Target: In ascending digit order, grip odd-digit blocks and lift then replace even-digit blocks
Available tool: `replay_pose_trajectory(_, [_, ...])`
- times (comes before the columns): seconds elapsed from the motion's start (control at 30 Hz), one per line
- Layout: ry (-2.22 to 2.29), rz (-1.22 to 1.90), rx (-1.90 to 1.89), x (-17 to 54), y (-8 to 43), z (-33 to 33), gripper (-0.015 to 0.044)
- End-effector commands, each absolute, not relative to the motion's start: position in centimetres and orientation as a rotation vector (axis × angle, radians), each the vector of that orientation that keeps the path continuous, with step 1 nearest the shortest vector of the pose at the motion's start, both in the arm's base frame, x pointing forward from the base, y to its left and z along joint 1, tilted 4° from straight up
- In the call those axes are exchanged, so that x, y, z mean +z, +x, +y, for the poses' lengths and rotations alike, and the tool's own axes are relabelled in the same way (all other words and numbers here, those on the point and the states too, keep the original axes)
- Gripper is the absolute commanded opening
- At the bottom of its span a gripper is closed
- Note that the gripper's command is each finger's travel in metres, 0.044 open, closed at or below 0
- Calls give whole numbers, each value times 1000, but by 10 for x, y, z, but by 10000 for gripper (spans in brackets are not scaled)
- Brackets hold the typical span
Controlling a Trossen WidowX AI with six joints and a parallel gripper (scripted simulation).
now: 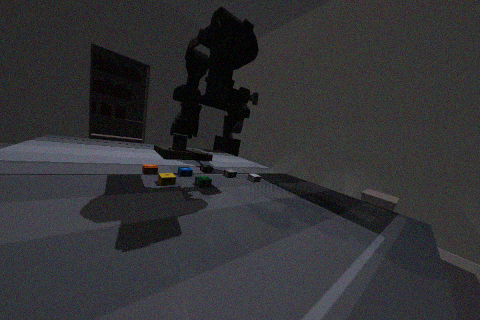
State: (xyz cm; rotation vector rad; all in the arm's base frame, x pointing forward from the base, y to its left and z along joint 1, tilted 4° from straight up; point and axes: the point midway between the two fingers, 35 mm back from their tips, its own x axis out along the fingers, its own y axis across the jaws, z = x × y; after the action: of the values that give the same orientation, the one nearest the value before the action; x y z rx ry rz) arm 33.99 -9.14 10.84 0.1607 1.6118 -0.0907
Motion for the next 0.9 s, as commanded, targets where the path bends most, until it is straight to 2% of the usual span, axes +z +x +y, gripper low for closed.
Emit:
replay_pose_trajectory(0.0, [151, 1603, -87, 111, 339, -92, 400])
replay_pose_trajectory(0.47, [150, 1603, -87, 111, 338, -95, 400])
replay_pose_trajectory(0.67, [146, 1605, -92, 109, 305, -168, 400])
replay_pose_trajectory(0.87, [146, 1605, -92, 109, 304, -170, 400])
